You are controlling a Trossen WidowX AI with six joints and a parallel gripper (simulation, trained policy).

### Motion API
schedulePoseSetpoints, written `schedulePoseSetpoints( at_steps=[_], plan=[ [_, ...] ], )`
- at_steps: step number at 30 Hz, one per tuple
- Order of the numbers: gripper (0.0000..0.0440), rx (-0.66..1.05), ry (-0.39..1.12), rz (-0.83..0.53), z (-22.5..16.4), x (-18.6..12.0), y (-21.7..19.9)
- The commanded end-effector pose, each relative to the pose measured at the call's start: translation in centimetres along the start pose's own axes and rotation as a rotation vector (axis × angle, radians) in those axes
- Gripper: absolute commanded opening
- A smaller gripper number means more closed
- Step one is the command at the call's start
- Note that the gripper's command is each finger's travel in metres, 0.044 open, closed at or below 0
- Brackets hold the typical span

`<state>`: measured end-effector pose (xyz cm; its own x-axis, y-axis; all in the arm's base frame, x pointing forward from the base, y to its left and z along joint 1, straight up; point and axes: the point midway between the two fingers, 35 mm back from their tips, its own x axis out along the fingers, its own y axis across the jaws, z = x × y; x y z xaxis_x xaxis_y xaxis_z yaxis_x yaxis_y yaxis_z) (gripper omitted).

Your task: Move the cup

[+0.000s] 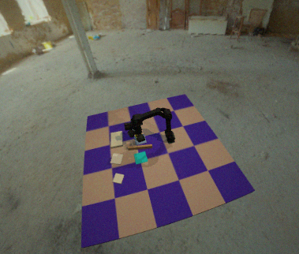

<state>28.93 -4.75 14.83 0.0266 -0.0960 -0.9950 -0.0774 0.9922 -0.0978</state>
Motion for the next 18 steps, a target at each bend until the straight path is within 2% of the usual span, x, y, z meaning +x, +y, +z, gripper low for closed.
schedulePoseSetpoints(
  at_steps=[1,18],
  plan=[
    [0.0185,-0.015,0.026,0.000,-0.2,1.1,-0.4],
    [0.0201,-0.125,0.093,0.019,-1.0,6.7,-1.8]
  ],
)
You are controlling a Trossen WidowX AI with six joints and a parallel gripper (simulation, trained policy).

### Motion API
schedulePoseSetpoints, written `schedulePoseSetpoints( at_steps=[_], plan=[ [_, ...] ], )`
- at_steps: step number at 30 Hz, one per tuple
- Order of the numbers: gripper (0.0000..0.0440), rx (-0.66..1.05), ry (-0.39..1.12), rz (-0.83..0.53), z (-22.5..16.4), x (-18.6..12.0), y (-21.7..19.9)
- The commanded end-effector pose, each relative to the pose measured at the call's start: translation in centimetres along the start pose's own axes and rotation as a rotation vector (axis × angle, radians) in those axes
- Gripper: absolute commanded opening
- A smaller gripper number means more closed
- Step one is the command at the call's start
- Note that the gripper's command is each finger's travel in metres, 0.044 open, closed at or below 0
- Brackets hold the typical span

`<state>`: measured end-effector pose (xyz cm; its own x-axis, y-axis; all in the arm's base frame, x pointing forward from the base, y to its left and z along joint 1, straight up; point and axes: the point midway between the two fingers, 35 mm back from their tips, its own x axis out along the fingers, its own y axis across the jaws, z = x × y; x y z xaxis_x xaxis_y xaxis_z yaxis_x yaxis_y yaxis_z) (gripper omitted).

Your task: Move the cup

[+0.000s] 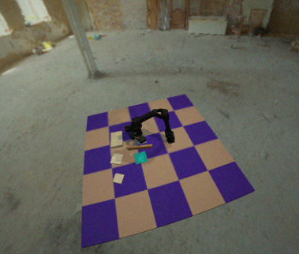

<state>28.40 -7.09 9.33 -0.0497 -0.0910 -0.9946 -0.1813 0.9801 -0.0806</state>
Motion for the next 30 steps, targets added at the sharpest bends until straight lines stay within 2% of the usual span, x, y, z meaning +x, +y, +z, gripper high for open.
schedulePoseSetpoints(
  at_steps=[1,5,6,12,14,30],
  plan=[
    [0.0201,-0.030,0.020,0.007,-0.2,1.4,-0.1],
    [0.0205,-0.079,0.026,0.016,-0.2,2.8,-0.1],
    [0.0192,-0.094,0.027,0.018,-0.2,3.1,-0.1],
    [0.0043,-0.183,0.035,0.017,-0.4,4.0,-0.3],
    [0.0008,-0.209,0.036,0.017,-0.4,3.9,-0.4],
    [0.0018,-0.314,-0.017,0.017,1.1,-0.3,0.0]
  ],
)
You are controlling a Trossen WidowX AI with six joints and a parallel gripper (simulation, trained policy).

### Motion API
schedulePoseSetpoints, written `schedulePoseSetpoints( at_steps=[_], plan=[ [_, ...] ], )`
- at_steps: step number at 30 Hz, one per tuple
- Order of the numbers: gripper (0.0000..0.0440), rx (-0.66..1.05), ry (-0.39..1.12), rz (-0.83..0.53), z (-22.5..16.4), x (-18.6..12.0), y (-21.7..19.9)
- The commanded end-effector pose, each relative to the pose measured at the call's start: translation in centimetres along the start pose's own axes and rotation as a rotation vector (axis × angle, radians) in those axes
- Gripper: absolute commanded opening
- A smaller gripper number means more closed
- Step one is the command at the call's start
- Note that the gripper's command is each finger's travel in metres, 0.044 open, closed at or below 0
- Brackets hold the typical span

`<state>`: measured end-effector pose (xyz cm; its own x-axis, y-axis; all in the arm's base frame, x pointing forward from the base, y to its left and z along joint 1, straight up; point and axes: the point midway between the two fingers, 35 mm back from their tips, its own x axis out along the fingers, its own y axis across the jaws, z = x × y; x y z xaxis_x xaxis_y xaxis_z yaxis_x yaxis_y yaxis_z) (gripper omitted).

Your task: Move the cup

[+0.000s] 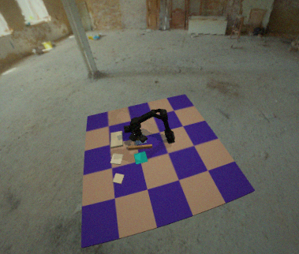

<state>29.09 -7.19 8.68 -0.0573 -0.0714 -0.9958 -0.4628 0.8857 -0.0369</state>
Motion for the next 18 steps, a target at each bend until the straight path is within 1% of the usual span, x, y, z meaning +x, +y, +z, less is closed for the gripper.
schedulePoseSetpoints(
  at_steps=[1,10,18],
  plan=[
    [0.0019,-0.018,-0.021,-0.009,0.6,-1.2,0.1],
    [0.0007,-0.062,-0.058,-0.026,2.6,-3.4,1.0],
    [0.0000,-0.101,-0.095,-0.046,4.8,-4.6,2.4]
  ],
)
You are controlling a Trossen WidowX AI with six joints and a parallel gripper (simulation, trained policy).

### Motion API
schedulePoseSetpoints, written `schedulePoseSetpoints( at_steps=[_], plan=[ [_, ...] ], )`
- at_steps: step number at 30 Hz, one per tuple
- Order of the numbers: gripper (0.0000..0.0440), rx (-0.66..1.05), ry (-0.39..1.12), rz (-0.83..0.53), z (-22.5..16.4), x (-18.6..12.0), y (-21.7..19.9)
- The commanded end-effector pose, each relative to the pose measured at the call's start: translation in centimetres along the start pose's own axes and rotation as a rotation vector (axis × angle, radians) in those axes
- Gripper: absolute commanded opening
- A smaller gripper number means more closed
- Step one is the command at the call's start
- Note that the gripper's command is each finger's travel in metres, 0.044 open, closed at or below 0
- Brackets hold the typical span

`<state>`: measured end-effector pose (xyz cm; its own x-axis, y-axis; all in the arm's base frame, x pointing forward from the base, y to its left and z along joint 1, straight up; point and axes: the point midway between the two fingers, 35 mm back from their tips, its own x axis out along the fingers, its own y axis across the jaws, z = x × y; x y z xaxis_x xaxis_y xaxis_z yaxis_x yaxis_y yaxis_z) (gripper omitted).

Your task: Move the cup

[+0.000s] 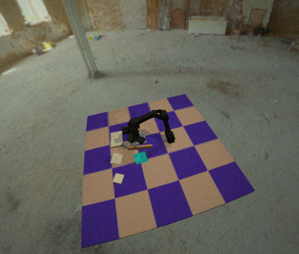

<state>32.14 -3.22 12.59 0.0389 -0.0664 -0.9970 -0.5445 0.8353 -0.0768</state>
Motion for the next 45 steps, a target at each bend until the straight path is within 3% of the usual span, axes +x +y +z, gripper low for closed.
schedulePoseSetpoints(
  at_steps=[1,26,45],
  plan=[
    [0.0000,-0.012,-0.014,-0.004,1.0,-0.3,0.5],
    [0.0000,-0.114,-0.104,-0.034,7.4,-0.6,7.7],
    [0.0000,-0.124,-0.111,-0.037,8.9,3.0,12.8]
  ],
)
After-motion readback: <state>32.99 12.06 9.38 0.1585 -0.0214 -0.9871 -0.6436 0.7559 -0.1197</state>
